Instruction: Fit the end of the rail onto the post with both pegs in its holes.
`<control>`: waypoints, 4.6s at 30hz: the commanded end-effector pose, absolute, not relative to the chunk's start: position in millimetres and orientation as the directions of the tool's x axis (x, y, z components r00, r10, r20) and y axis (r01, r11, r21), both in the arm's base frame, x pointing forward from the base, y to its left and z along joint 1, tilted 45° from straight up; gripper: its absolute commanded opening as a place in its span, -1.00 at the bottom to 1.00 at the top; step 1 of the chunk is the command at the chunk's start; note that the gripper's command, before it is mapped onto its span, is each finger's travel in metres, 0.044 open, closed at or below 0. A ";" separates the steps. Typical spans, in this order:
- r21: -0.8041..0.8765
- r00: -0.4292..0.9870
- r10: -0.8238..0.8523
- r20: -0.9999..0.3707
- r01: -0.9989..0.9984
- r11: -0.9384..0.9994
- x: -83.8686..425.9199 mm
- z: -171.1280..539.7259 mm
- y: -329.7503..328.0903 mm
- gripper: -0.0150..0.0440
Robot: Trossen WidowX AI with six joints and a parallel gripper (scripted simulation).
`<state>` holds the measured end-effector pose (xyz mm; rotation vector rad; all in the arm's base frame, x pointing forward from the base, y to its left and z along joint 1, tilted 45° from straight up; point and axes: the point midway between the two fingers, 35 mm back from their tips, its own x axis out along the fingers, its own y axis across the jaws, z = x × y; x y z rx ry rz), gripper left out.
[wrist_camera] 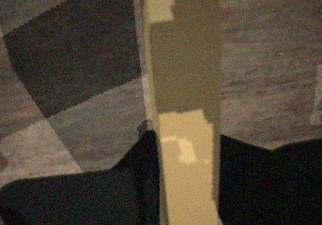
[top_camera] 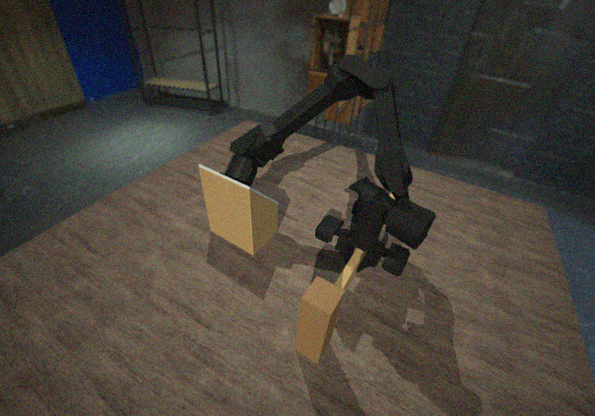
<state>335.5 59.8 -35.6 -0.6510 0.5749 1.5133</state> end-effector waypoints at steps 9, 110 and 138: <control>-0.035 -0.006 0.708 -0.706 -0.998 -0.044 335.2 -39.6 56.1 -0.49; -0.036 -0.006 0.707 -0.707 -0.998 -0.044 338.0 -59.5 32.5 -0.49; -0.036 -0.006 0.706 -0.708 -0.998 -0.044 338.7 -64.9 25.7 -0.49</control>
